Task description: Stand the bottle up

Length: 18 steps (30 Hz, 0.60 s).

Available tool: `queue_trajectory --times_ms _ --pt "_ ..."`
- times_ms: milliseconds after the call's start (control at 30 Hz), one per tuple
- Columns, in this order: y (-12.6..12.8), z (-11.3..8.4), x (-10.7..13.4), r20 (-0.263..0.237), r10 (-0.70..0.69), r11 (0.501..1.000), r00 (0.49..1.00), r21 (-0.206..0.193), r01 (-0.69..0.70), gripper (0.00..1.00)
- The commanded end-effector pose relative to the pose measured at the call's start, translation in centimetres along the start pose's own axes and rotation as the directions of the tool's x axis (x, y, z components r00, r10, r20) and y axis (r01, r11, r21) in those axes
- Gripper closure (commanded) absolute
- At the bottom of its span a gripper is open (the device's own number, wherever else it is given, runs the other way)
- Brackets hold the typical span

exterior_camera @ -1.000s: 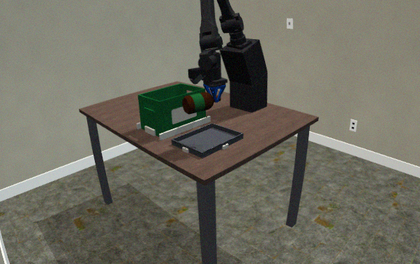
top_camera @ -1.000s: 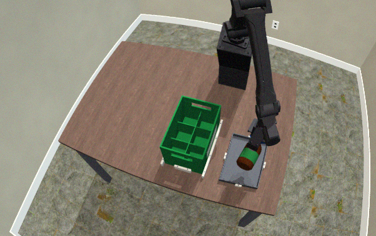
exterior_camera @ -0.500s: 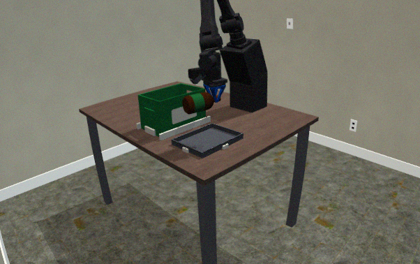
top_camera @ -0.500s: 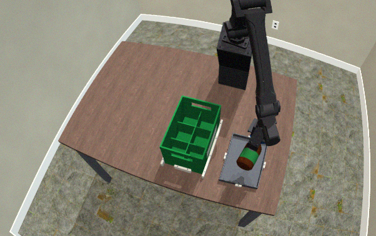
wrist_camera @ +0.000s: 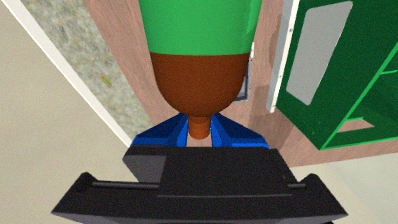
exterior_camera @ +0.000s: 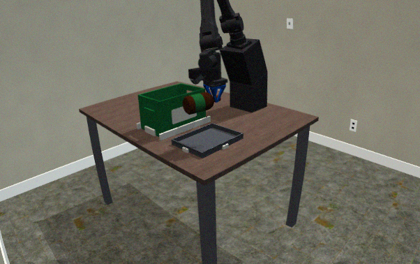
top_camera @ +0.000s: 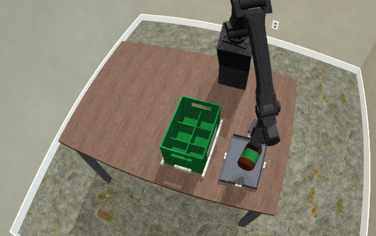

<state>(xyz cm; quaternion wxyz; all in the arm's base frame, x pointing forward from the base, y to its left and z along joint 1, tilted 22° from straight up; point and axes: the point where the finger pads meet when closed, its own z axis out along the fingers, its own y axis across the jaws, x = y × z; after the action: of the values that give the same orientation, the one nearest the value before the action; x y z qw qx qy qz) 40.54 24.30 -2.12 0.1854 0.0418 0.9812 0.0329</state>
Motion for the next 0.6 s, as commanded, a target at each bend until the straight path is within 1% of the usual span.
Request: queue_trajectory --times_ms 0,333,567 --pt "0.71 -1.52 -0.7 0.024 -0.046 0.999 0.999 -0.015 0.046 1.0" --pt "0.72 -1.52 -0.69 0.026 -0.195 0.981 0.98 -0.012 0.196 1.0" --pt "0.73 -1.52 -0.69 0.027 -0.232 0.973 0.972 -0.011 0.232 1.0"
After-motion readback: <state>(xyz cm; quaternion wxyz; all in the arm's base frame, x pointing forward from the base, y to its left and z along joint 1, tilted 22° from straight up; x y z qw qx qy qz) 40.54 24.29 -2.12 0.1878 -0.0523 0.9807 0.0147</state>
